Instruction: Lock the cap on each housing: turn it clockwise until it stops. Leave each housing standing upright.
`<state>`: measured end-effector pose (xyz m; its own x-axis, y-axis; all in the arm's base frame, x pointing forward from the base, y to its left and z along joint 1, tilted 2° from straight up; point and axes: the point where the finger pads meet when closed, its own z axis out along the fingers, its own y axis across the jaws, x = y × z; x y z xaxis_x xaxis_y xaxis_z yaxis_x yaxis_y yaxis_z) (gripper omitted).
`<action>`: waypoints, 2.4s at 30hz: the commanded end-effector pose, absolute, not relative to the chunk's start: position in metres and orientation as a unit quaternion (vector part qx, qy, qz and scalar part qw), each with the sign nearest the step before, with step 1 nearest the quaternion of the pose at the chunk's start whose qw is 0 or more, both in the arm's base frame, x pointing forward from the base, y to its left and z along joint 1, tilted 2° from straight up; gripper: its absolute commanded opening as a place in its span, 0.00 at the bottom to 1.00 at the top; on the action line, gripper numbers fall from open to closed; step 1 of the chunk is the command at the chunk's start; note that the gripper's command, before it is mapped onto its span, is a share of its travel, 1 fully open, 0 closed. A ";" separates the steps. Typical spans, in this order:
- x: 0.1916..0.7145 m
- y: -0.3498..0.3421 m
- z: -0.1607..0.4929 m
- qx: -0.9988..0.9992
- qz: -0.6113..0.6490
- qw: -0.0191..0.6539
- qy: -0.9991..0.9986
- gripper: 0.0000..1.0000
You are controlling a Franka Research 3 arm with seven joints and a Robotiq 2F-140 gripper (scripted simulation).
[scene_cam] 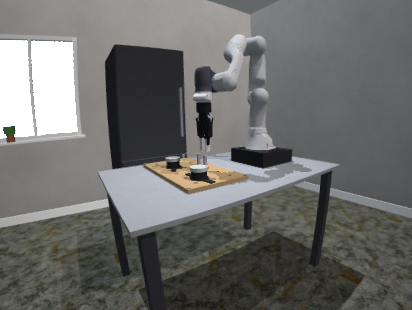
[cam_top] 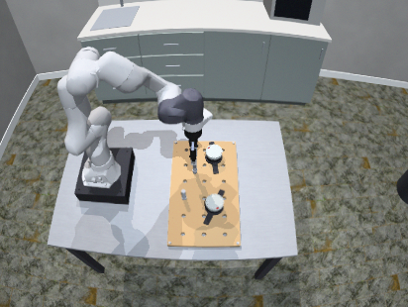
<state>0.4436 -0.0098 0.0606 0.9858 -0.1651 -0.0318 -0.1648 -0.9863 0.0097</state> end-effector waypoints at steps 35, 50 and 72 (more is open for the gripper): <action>0.443 -0.010 0.030 0.997 -0.016 0.002 -0.072 0.36; 0.443 -0.010 0.009 0.997 -0.016 0.002 -0.072 0.36; 0.443 -0.010 -0.011 0.997 -0.016 0.002 -0.072 0.36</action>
<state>0.4389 -0.0109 -0.0109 0.9912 -0.1251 -0.0421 -0.1251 -0.9921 0.0046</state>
